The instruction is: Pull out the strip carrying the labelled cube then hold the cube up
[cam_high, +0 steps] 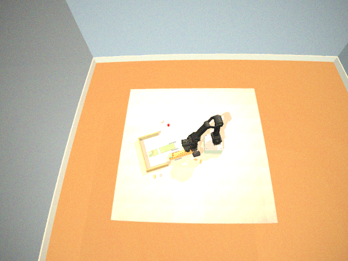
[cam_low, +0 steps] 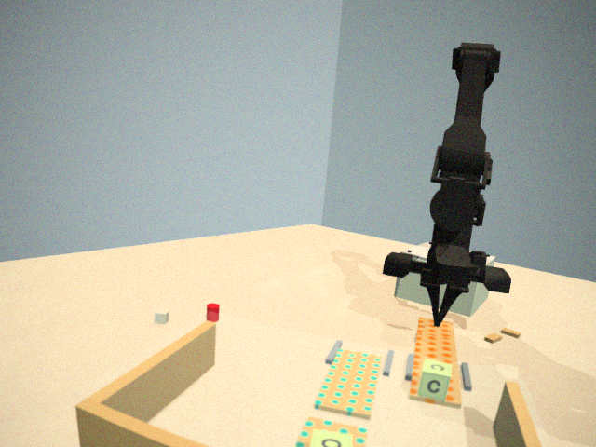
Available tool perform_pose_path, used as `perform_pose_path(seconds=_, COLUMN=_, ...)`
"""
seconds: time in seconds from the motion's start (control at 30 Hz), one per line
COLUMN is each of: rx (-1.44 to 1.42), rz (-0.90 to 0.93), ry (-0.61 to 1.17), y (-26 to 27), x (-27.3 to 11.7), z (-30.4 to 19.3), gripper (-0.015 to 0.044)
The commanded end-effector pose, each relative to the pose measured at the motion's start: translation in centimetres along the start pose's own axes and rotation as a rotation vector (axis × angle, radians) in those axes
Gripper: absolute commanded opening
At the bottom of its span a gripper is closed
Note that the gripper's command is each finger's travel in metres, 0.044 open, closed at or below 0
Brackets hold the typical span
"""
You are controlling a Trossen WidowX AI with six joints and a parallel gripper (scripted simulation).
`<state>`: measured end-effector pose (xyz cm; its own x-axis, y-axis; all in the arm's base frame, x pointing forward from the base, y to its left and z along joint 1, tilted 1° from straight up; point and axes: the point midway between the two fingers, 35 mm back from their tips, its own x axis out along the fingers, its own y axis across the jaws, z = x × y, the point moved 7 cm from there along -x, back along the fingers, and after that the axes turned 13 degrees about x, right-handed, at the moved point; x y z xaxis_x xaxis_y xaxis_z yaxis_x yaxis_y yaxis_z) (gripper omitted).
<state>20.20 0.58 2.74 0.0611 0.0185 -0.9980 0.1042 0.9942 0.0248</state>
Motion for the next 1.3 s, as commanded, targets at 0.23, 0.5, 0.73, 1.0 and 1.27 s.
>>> perform_pose_path(seconds=0.23, rx=0.0, rz=-0.008, ry=0.033, y=-0.3, x=0.4, z=-1.4, gripper=0.0)
perform_pose_path(seconds=0.5, rx=0.0, rz=-0.008, ry=0.033, y=-0.3, x=0.4, z=-1.4, gripper=0.0)
perform_pose_path(seconds=0.73, rx=0.0, rz=-0.008, ry=0.033, y=-0.3, x=0.4, z=-1.4, gripper=0.0)
perform_pose_path(seconds=1.0, rx=0.0, rz=-0.008, ry=0.033, y=-0.3, x=0.4, z=-1.4, gripper=0.0)
perform_pose_path(seconds=1.27, rx=0.0, rz=-0.008, ry=0.032, y=0.0, x=-4.2, z=-0.1, gripper=0.0)
